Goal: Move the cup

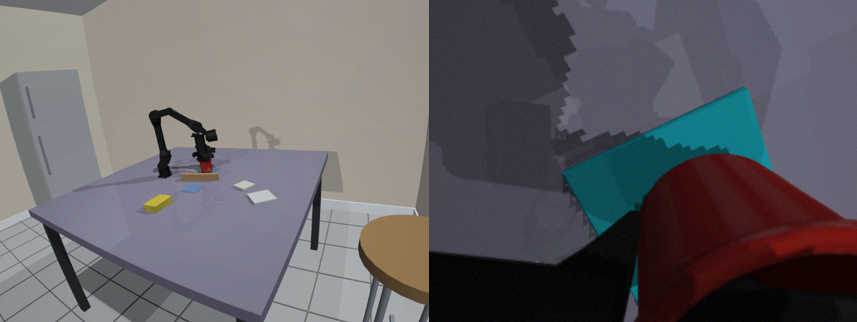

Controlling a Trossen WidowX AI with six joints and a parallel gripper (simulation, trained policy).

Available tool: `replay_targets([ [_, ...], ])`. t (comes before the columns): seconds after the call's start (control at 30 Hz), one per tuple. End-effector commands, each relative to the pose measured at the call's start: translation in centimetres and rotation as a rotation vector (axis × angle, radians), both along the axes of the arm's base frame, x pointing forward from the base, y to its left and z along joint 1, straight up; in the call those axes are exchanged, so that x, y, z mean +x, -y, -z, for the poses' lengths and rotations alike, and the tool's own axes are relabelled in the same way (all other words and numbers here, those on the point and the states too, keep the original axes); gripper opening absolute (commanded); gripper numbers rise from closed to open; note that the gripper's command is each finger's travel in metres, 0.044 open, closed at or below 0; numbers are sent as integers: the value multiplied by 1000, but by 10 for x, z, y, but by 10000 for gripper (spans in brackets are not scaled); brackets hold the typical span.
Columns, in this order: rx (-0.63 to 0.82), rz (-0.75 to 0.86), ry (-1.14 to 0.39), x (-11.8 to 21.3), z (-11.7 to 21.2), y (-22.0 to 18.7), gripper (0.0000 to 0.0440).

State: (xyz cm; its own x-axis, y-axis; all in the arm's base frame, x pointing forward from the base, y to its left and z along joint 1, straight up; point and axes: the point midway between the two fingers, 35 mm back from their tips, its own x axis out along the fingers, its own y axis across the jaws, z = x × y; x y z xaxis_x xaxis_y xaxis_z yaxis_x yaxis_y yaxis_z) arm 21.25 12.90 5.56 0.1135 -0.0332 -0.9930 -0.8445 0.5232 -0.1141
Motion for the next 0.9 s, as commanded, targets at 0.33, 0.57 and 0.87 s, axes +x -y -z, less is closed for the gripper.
replay_targets([
  [0.33, 84, 33, 59, 3, -10, -6, 147],
  [0.57, 126, 31, 82, -1, -17, -5, 170],
  [0.87, 178, 30, 122, -4, -28, -4, 214],
])
